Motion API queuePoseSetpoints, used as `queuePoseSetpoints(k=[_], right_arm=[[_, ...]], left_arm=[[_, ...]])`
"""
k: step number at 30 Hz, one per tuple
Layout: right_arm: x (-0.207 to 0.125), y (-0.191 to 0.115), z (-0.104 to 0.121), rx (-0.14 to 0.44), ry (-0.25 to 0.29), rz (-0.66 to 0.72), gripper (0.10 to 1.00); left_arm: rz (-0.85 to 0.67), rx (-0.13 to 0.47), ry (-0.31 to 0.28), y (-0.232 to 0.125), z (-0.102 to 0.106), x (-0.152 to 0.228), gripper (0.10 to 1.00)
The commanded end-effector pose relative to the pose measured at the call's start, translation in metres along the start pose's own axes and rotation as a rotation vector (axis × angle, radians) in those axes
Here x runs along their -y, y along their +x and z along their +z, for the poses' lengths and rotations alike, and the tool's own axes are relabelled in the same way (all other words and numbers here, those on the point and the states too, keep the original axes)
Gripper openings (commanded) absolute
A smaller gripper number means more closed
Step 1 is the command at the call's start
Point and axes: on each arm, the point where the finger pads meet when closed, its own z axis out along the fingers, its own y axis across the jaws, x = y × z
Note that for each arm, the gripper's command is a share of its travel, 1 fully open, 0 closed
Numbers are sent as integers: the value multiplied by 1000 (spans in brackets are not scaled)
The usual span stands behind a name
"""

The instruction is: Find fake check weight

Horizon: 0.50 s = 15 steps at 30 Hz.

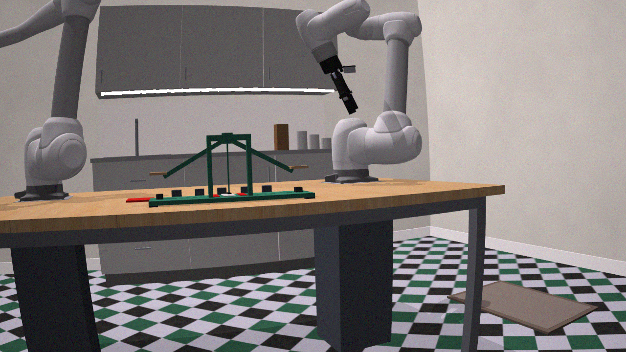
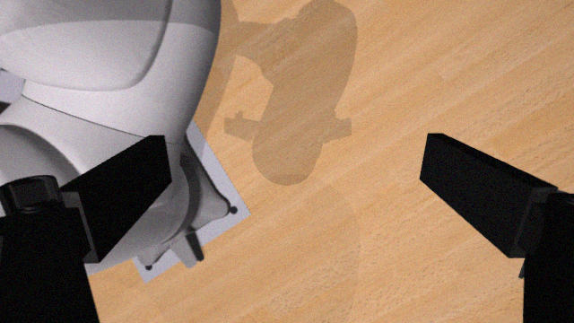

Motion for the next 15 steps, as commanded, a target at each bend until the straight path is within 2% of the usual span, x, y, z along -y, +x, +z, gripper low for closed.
queuePoseSetpoints(k=[1, 15], right_arm=[[0, 0, -1, 1, -1, -3, 1000], [5, -1, -2, -9, -4, -68, 1000]], left_arm=[[0, 0, -1, 0, 0, 0, 1000], [0, 0, -1, 0, 0, 0, 1000]])
